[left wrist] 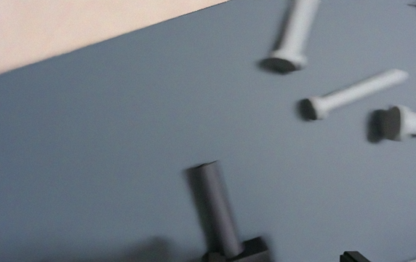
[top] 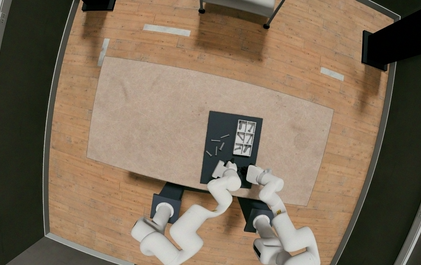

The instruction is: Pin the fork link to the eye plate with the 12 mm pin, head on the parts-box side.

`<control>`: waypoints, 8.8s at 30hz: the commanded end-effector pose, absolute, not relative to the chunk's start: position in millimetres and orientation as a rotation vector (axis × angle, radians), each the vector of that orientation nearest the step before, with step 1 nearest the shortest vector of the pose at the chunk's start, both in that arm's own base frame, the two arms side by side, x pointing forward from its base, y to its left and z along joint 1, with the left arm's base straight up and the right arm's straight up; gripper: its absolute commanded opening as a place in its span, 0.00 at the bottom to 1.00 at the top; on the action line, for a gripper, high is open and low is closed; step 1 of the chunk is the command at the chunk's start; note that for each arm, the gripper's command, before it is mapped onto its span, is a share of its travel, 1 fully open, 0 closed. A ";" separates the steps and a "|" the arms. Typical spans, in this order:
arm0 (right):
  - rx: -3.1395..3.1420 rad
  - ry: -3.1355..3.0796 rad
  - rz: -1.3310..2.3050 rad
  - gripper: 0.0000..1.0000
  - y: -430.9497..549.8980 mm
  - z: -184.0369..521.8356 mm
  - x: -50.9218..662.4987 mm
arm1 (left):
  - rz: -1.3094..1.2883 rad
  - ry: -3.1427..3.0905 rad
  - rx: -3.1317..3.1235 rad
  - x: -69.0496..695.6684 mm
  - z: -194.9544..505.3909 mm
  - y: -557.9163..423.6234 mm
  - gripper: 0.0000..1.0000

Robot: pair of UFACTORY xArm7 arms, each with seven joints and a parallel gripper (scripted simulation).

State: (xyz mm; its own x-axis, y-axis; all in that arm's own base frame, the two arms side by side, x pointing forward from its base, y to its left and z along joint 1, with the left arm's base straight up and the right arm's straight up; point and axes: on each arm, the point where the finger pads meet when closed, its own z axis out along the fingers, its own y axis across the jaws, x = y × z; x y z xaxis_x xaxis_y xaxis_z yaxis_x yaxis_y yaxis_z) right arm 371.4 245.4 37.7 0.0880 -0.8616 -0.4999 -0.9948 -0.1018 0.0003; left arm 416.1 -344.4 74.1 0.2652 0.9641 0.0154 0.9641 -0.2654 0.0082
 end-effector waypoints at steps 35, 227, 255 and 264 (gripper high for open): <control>-2.032 1.834 0.542 0.00 245.9 38.8 372.5 | -0.006 0.464 -3.108 523.6 76.2 -298.9 0.58; -2.032 1.834 0.542 0.00 245.9 38.8 372.5 | -0.005 0.467 -3.108 525.1 46.1 -299.5 0.00; -2.032 1.834 0.542 0.00 245.9 38.8 372.5 | -0.005 0.467 -3.108 525.0 73.3 -299.5 0.00; -2.032 1.834 0.542 0.00 245.9 38.8 372.5 | -0.005 0.467 -3.108 525.0 76.2 -299.5 0.00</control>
State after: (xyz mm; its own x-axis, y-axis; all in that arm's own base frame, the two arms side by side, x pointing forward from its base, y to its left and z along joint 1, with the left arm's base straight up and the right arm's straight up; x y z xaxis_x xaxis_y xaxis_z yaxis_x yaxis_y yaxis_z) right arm 371.4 245.4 37.7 0.0880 -0.8616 -0.4999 -0.9948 -0.1018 0.0003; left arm 523.9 -298.7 73.2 0.9559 -0.2936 -0.0007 -0.2936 -0.9559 0.0000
